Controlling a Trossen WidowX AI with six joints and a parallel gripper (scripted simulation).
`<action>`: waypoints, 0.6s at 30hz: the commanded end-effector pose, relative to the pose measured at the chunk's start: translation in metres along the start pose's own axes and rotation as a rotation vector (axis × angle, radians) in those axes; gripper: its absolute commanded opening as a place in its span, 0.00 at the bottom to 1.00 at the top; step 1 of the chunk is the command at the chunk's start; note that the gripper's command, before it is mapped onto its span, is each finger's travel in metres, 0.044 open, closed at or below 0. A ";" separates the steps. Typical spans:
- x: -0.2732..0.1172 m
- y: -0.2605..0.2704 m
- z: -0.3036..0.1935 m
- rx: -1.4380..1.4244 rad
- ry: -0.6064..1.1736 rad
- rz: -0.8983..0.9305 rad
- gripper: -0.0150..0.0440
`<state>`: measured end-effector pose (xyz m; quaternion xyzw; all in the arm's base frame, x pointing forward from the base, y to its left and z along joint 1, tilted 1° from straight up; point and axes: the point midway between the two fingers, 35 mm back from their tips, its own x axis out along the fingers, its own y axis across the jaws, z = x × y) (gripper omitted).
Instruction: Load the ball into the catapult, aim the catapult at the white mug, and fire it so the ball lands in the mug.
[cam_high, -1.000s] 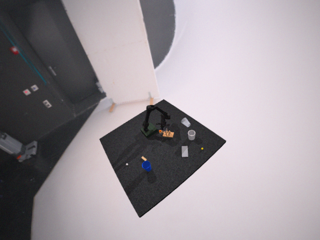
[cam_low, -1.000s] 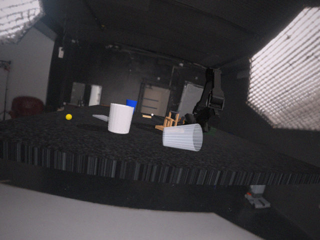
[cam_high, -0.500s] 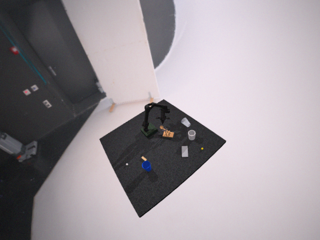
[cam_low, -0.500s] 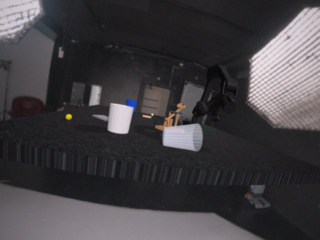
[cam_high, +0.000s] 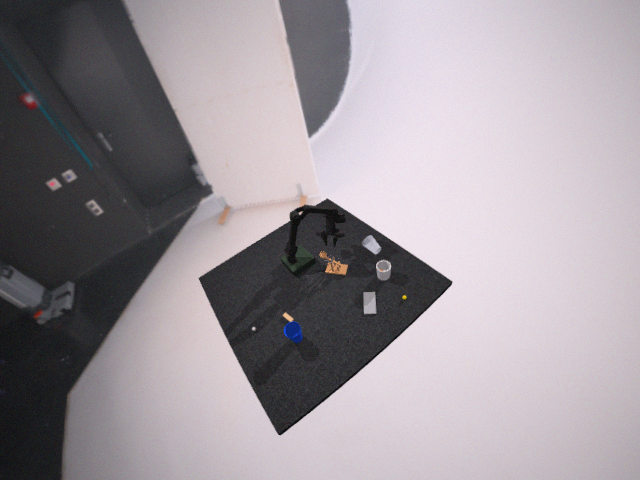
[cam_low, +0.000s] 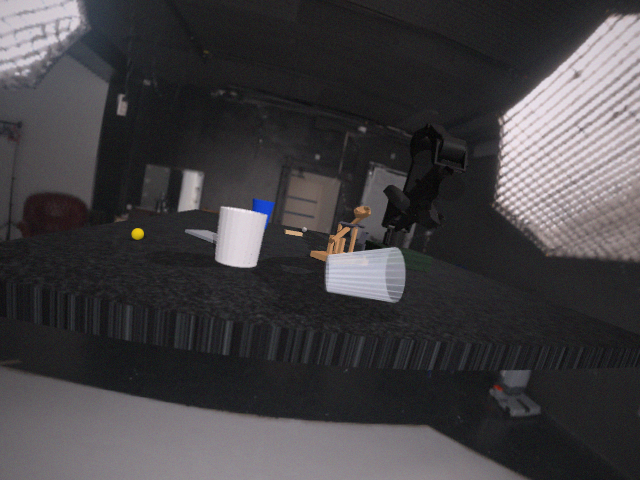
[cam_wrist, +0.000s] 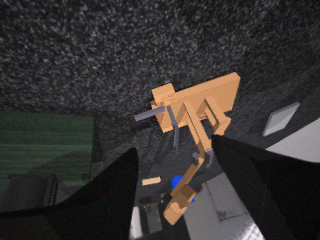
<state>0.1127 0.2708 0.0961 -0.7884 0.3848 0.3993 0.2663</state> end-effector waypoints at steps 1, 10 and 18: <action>-0.003 -0.018 0.002 0.103 -0.070 0.015 0.88; -0.008 -0.066 -0.003 0.353 -0.228 0.041 1.00; -0.014 -0.112 -0.016 0.583 -0.377 0.049 1.00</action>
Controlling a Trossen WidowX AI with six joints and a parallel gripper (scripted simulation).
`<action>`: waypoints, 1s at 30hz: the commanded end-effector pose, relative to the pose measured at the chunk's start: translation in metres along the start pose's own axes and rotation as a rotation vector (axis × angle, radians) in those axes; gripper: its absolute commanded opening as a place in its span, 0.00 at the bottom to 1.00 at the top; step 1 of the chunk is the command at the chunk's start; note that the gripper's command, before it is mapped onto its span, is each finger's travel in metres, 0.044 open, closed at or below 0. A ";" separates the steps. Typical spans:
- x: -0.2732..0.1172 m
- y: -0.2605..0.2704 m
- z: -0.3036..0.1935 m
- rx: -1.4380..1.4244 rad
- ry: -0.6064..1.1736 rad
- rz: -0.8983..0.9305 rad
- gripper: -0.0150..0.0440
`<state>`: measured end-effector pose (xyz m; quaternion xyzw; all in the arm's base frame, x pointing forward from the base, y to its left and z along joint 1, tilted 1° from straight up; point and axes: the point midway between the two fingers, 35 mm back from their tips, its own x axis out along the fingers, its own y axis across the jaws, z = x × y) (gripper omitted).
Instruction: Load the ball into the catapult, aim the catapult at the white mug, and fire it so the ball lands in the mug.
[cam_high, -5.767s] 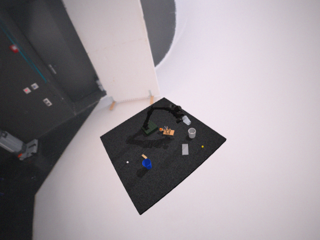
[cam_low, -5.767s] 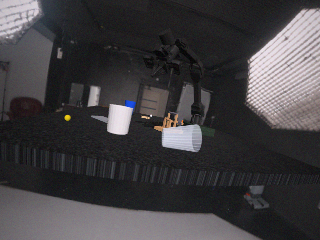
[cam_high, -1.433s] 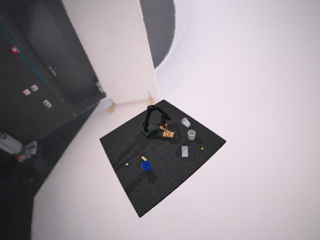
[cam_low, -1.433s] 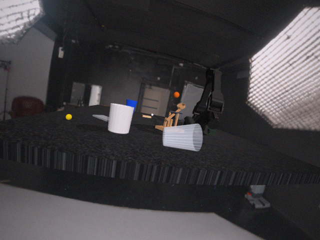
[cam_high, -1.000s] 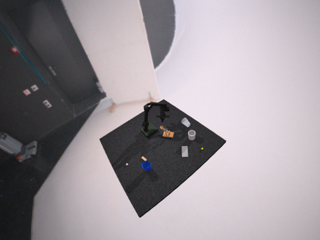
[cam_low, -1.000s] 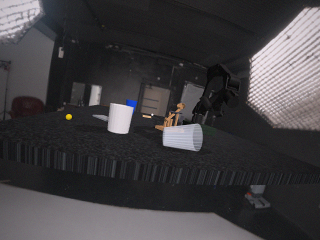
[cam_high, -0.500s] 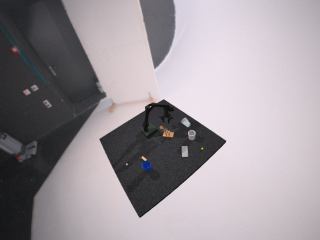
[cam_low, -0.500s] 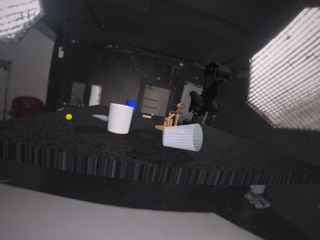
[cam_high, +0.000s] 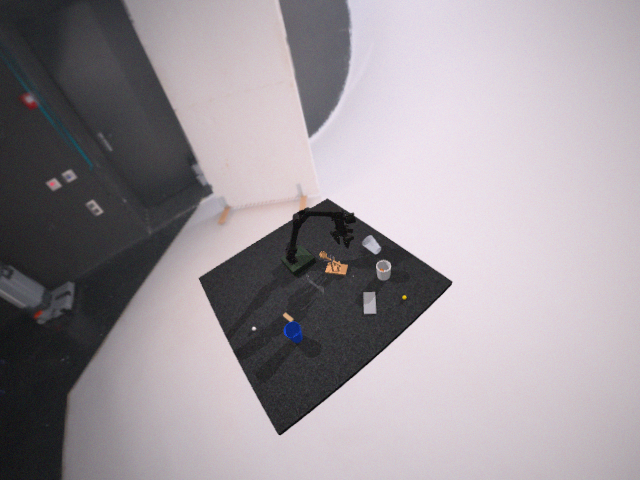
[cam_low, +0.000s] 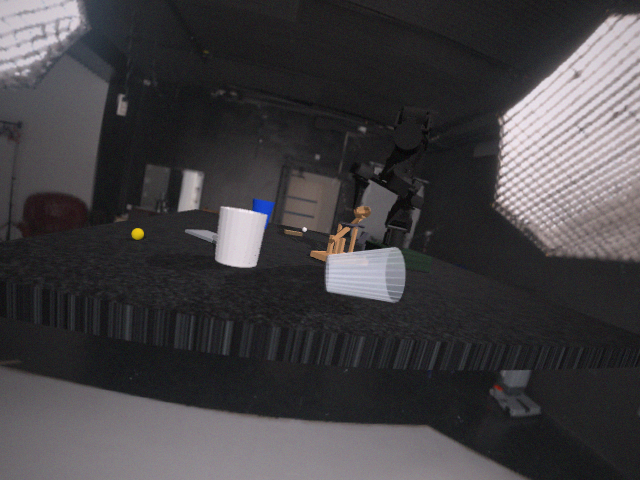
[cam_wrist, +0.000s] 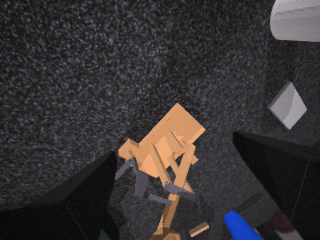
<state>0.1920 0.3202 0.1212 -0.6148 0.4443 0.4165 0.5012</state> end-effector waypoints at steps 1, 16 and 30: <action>-0.006 -0.023 0.007 0.105 -0.080 0.001 1.00; -0.036 -0.125 0.014 0.492 -0.384 -0.018 1.00; -0.075 -0.225 -0.013 0.798 -0.663 -0.059 1.00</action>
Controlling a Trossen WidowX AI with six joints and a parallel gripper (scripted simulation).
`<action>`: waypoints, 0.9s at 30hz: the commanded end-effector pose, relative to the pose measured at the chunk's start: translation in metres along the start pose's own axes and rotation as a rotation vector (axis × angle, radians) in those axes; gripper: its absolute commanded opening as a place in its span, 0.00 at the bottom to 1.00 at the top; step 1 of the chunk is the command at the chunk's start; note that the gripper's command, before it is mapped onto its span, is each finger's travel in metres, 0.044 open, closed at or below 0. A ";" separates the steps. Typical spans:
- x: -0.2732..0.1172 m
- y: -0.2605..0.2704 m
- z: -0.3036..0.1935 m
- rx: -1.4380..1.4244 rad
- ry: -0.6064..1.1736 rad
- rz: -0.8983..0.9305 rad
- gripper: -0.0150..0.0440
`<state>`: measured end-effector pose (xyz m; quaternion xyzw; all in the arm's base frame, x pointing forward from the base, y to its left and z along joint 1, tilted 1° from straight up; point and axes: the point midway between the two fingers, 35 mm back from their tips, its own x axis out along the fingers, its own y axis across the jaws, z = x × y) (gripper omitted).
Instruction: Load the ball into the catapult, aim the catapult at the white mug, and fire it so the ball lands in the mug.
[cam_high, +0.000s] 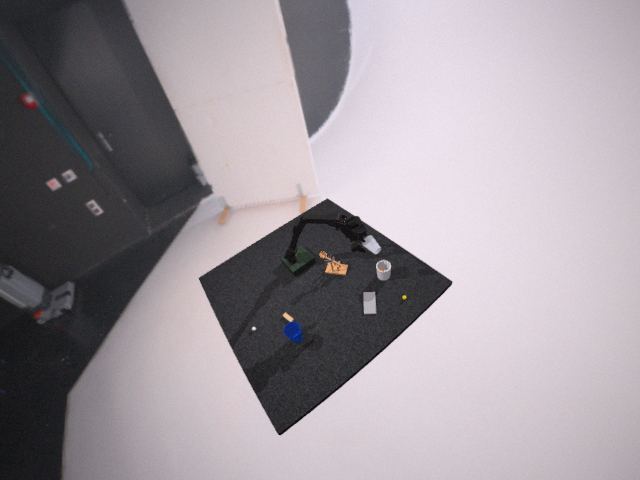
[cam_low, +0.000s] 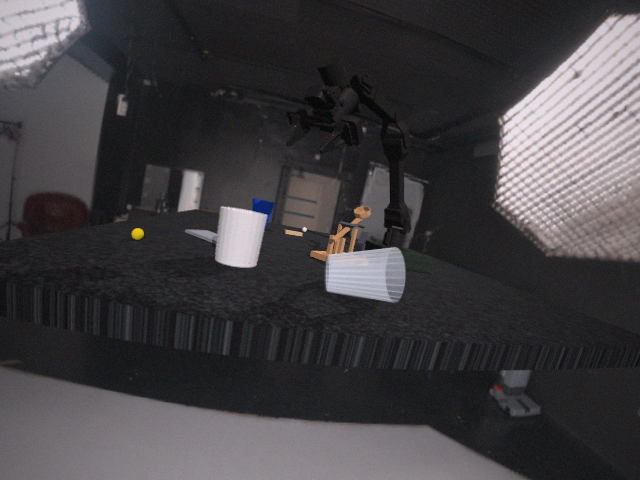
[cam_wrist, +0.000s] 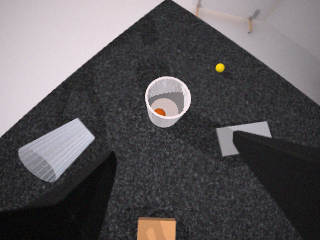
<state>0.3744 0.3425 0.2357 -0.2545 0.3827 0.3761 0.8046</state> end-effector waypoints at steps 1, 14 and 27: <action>-0.007 -0.023 0.019 0.071 -0.076 -0.005 1.00; -0.005 -0.021 0.028 0.072 -0.092 0.002 1.00; -0.004 -0.022 0.027 0.069 -0.088 -0.003 1.00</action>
